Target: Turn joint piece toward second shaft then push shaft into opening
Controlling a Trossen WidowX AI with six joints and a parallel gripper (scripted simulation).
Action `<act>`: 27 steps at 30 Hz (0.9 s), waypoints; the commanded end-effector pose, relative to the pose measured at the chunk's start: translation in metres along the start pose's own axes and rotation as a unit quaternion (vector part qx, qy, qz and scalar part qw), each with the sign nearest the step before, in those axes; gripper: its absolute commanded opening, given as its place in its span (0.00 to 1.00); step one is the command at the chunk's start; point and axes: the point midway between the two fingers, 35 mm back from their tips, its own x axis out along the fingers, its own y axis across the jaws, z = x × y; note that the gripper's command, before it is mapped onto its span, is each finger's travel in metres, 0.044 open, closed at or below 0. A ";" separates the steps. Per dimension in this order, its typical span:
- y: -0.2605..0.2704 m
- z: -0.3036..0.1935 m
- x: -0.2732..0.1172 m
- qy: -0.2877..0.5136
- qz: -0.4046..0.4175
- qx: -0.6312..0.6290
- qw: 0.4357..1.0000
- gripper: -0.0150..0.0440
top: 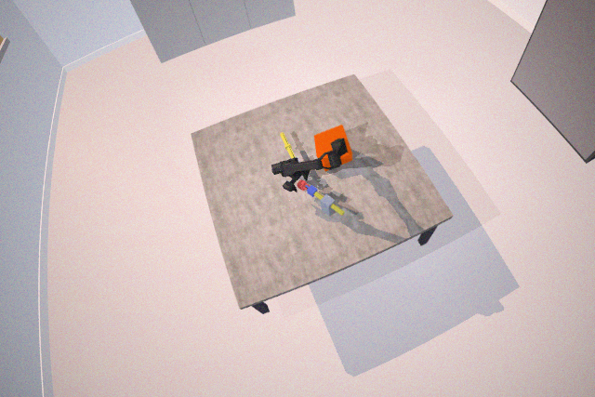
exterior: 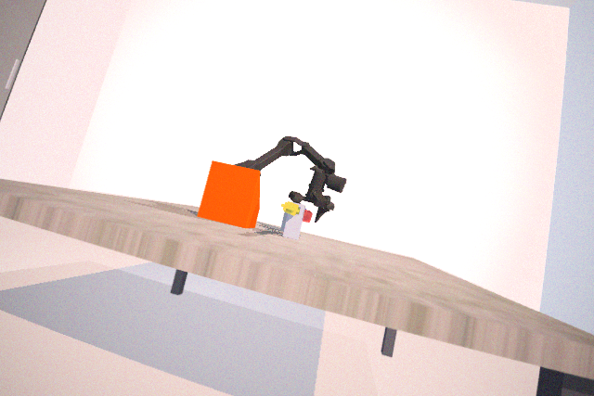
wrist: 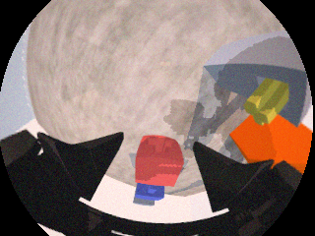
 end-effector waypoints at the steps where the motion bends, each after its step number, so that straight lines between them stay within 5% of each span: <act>1: 0.000 -0.002 0.008 0.003 0.000 0.002 1.000 1.00; 12: 0.000 -0.003 0.023 0.004 0.000 0.002 1.000 1.00; 22: 0.000 -0.003 0.023 0.004 0.000 0.002 1.000 0.56; 27: 0.000 -0.003 0.023 0.004 0.000 0.002 1.000 0.56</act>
